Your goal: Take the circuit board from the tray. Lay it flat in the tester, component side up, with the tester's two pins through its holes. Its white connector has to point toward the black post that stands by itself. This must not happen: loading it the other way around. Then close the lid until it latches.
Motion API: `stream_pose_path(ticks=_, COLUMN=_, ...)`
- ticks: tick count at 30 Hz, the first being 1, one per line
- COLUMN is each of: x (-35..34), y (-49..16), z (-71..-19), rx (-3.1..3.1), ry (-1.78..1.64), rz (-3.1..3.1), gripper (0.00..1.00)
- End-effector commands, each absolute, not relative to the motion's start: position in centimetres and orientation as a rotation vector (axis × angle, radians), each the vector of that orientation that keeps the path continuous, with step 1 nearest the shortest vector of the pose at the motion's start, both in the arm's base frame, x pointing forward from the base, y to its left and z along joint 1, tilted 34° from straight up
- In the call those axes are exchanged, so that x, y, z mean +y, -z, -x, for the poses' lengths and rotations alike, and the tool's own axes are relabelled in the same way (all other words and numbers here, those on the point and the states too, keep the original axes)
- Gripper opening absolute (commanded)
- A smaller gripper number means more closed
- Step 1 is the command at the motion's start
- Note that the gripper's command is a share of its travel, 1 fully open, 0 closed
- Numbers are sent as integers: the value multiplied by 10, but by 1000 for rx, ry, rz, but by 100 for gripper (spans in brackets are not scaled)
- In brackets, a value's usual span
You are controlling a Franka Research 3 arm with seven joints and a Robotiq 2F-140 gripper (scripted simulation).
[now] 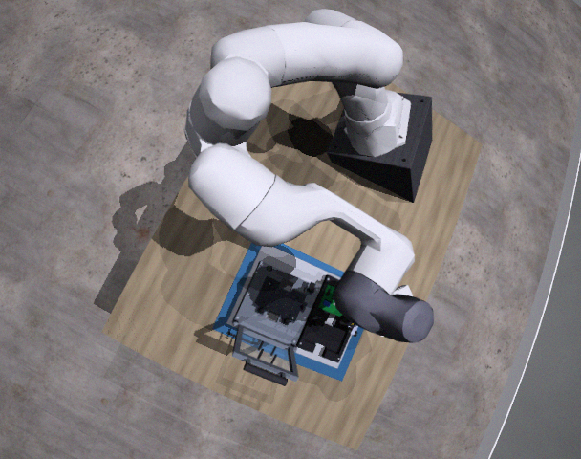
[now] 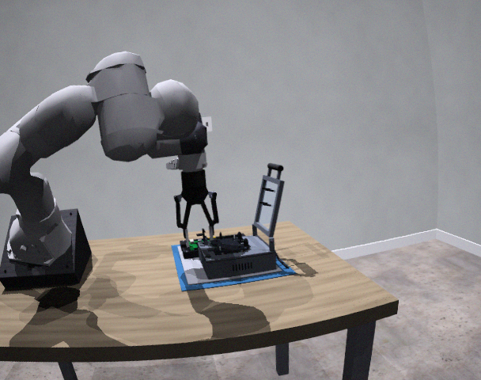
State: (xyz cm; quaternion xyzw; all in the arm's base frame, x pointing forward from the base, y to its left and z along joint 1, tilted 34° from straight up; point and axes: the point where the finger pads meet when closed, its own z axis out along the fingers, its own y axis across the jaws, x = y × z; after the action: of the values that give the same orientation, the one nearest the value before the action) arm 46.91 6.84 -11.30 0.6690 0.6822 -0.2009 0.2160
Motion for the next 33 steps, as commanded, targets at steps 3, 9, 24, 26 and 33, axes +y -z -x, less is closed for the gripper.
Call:
stream_pose_path(ticks=3, x=70, y=109, z=-469, rx=1887, ry=558, rz=-1856, gripper=46)
stream_pose_path(ticks=9, x=73, y=105, z=-469, rx=1887, ry=558, rz=-1856, gripper=46)
stream_pose_path(ticks=24, x=79, y=96, z=-469, rx=1887, ry=558, rz=-1856, gripper=46)
stream_pose_path(ticks=26, x=80, y=95, z=-469, rx=1887, ry=558, rz=-1856, gripper=46)
stream_pose_path(ticks=33, x=81, y=93, z=-468, rx=1887, ry=558, rz=-1856, gripper=46)
